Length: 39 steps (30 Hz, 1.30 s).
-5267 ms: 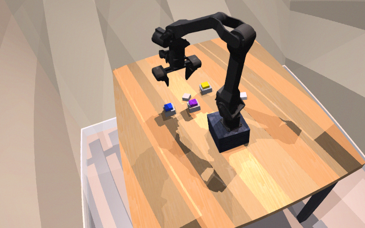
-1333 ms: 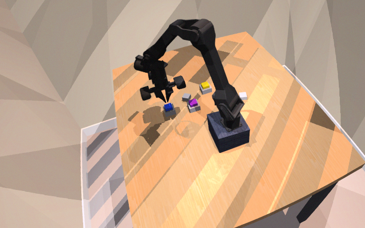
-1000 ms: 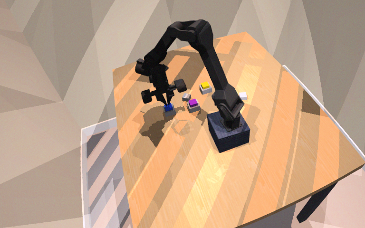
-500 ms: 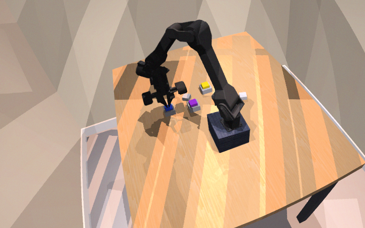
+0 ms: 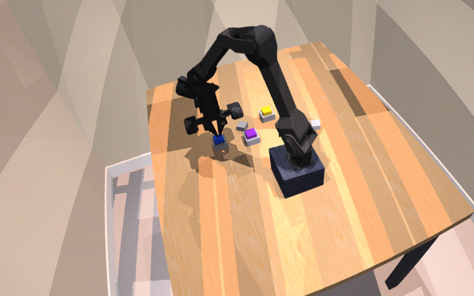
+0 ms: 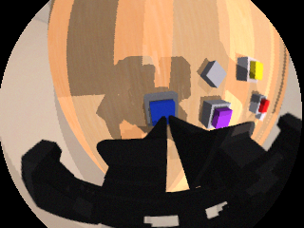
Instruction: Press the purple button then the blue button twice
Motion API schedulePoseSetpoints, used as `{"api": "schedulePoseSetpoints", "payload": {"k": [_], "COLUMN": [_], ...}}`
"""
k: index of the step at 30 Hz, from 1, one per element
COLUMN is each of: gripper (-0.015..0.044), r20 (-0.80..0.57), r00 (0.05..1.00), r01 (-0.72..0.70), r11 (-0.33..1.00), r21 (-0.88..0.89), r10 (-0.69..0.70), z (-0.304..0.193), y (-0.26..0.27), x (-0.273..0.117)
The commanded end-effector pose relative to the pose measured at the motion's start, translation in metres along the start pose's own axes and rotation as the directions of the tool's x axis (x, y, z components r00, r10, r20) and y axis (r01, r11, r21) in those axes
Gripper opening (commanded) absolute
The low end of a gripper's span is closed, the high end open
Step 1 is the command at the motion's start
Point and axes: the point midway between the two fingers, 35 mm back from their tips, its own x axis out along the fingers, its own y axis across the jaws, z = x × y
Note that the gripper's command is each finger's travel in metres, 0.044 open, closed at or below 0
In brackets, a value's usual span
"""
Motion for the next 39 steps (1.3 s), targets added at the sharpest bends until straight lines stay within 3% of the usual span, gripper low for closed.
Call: {"api": "schedulePoseSetpoints", "payload": {"k": [1, 39], "gripper": [0.0020, 0.0020], "r20": [0.010, 0.010], "r00": [1.000, 1.000], "r01": [-0.013, -0.013], "r11": [1.000, 1.000], "r21": [0.000, 0.000], "r10": [0.013, 0.013], "z": [0.002, 0.002], "y": [0.002, 0.003], "x": [-0.017, 0.015]}}
